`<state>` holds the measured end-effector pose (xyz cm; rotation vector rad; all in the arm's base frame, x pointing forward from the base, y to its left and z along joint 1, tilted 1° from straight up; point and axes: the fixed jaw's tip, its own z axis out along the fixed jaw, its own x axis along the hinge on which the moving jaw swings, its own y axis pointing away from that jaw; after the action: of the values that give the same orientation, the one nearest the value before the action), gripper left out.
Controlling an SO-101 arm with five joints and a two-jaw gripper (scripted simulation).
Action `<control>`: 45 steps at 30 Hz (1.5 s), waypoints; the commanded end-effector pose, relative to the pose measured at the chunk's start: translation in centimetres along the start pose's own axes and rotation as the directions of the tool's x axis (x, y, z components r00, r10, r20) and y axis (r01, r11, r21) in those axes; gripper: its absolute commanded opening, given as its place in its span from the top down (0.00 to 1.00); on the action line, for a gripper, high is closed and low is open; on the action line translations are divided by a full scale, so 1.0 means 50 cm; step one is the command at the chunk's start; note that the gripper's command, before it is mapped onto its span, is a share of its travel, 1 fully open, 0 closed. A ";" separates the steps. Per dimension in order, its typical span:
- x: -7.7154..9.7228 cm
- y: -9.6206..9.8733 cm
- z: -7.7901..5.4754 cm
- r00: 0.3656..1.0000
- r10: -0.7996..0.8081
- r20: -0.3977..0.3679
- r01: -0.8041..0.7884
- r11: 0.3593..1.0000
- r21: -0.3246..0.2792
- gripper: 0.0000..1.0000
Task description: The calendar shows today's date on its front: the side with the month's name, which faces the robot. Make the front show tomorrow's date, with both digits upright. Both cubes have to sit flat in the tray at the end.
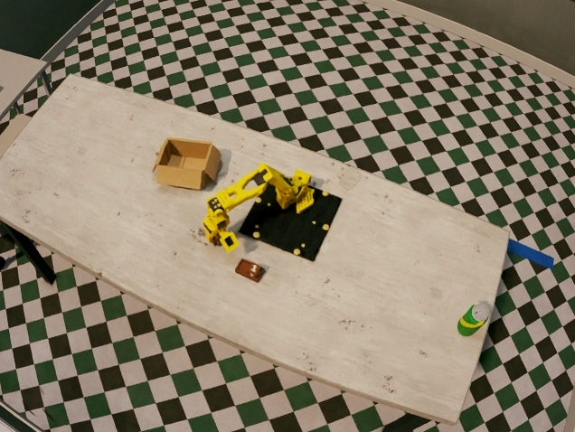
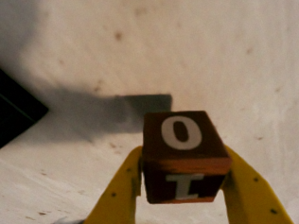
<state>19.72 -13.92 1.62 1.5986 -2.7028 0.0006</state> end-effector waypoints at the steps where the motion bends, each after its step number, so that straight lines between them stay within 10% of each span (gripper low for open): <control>1: -0.005 0.007 0.012 1.000 -0.013 0.004 0.013 1.000 -0.023 1.00; 45: -0.005 0.007 0.039 1.000 -0.013 0.004 0.013 1.000 -0.023 1.00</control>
<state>19.73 -13.91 0.22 1.5993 -2.7021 -0.0002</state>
